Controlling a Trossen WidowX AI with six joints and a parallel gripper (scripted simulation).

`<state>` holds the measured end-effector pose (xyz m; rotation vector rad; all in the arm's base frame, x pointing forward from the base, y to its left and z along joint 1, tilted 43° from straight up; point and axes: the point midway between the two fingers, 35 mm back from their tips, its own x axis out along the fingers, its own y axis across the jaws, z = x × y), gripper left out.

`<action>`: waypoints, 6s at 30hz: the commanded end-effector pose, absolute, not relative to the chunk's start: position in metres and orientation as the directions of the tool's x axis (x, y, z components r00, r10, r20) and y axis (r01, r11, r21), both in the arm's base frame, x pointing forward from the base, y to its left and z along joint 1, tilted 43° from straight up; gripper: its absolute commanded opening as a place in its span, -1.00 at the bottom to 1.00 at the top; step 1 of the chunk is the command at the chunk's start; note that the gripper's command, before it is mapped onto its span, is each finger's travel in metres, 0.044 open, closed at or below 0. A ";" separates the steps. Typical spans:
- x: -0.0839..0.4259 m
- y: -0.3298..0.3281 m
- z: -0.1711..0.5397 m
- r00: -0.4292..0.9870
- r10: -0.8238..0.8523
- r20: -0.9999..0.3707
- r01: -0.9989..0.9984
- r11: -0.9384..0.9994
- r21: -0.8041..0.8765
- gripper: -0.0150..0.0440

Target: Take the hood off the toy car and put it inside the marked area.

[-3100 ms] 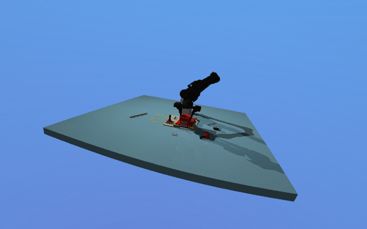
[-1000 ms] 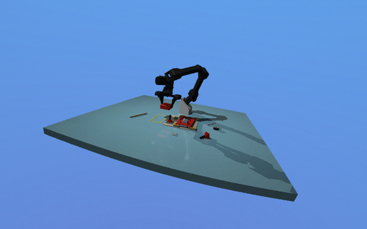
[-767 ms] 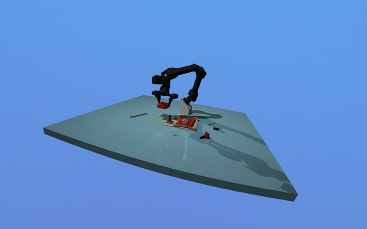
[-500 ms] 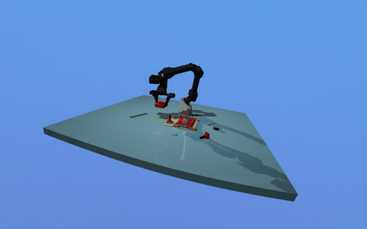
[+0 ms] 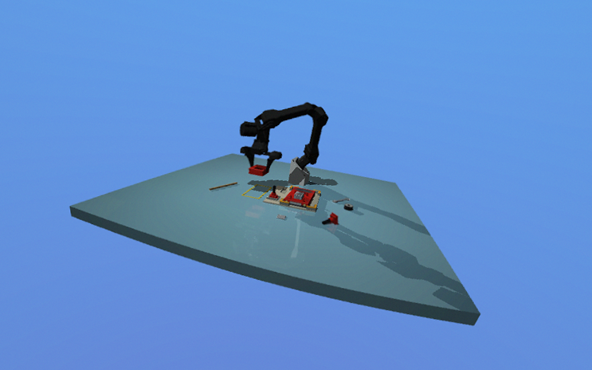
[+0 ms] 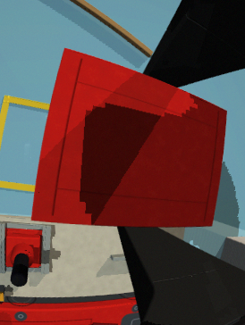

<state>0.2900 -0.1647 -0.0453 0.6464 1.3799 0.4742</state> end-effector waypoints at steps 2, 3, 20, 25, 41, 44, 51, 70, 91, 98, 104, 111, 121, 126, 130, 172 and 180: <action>0.290 -0.162 -0.048 0.142 0.658 -0.740 0.066 0.739 0.670 -0.49; 0.290 -0.162 -0.048 0.142 0.658 -0.740 0.066 0.739 0.670 -0.49; 0.292 -0.156 -0.056 0.143 0.658 -0.740 0.066 0.739 0.670 -0.49; 0.293 -0.154 -0.058 0.143 0.658 -0.740 0.066 0.739 0.670 -0.49; 0.294 -0.148 -0.064 0.143 0.658 -0.740 0.066 0.739 0.670 -0.49; 0.294 -0.147 -0.066 0.143 0.658 -0.740 0.066 0.739 0.670 -0.49; 0.295 -0.145 -0.069 0.143 0.658 -0.740 0.066 0.739 0.670 -0.49; 0.296 -0.137 -0.076 0.143 0.658 -0.739 0.066 0.739 0.671 -0.49; 0.298 -0.129 -0.085 0.143 0.659 -0.739 0.066 0.738 0.671 -0.49; 0.298 -0.126 -0.088 0.143 0.659 -0.738 0.066 0.738 0.671 -0.49; 0.298 -0.124 -0.090 0.143 0.659 -0.738 0.066 0.738 0.672 -0.49; 0.298 -0.121 -0.093 0.143 0.660 -0.738 0.065 0.738 0.672 -0.49; 0.299 -0.117 -0.096 0.143 0.660 -0.737 0.065 0.737 0.673 -0.49; 0.299 -0.116 -0.098 0.143 0.660 -0.737 0.065 0.737 0.673 -0.49; 0.299 -0.115 -0.098 0.143 0.660 -0.737 0.065 0.737 0.673 -0.49; 0.302 -0.104 -0.111 0.143 0.658 -0.740 0.059 0.740 0.670 -0.31; 0.302 -0.104 -0.111 0.143 0.658 -0.740 0.059 0.740 0.670 0.40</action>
